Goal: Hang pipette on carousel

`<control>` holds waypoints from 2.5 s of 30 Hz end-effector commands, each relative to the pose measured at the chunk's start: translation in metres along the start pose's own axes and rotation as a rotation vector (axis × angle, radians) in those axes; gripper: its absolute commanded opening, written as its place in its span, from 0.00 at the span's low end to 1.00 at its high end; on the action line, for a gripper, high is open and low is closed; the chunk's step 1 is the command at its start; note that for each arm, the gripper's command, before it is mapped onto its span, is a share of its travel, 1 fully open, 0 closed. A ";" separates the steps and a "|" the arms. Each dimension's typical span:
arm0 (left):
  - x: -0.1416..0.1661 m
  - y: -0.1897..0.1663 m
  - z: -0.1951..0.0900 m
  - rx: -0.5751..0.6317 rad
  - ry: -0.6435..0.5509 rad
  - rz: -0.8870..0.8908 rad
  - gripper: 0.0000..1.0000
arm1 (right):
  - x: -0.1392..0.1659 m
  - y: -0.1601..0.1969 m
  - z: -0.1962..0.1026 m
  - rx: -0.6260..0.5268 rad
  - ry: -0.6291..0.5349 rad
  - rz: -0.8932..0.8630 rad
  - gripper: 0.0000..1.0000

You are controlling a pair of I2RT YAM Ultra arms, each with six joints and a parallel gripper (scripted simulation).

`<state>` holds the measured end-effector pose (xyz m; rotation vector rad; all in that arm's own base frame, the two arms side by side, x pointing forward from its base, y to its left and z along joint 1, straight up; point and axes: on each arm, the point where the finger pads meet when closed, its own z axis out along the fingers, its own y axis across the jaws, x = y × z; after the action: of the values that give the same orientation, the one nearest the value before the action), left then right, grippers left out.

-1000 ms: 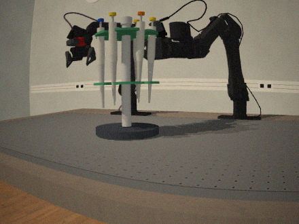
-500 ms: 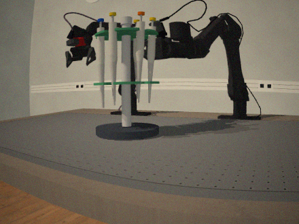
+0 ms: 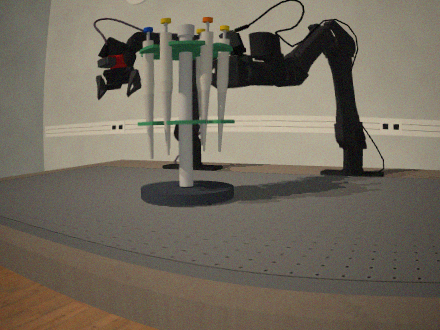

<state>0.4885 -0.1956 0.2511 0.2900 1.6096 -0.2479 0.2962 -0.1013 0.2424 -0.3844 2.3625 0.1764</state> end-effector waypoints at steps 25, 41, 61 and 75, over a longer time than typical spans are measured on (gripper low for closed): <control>-0.050 0.001 -0.006 -0.001 -0.098 -0.001 0.12 | -0.009 -0.003 -0.006 0.012 -0.037 -0.025 1.00; -0.050 0.001 -0.006 -0.001 -0.098 -0.001 0.12 | -0.009 -0.003 -0.006 0.012 -0.037 -0.025 1.00; -0.050 0.001 -0.006 -0.001 -0.098 -0.001 0.12 | -0.009 -0.003 -0.006 0.012 -0.037 -0.025 1.00; -0.031 -0.004 0.001 -0.184 -0.088 -0.027 0.12 | -0.009 -0.003 -0.006 0.012 -0.037 -0.025 1.00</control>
<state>0.4833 -0.2022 0.2565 0.2039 1.6125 -0.1777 0.2962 -0.1013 0.2424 -0.3844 2.3625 0.1764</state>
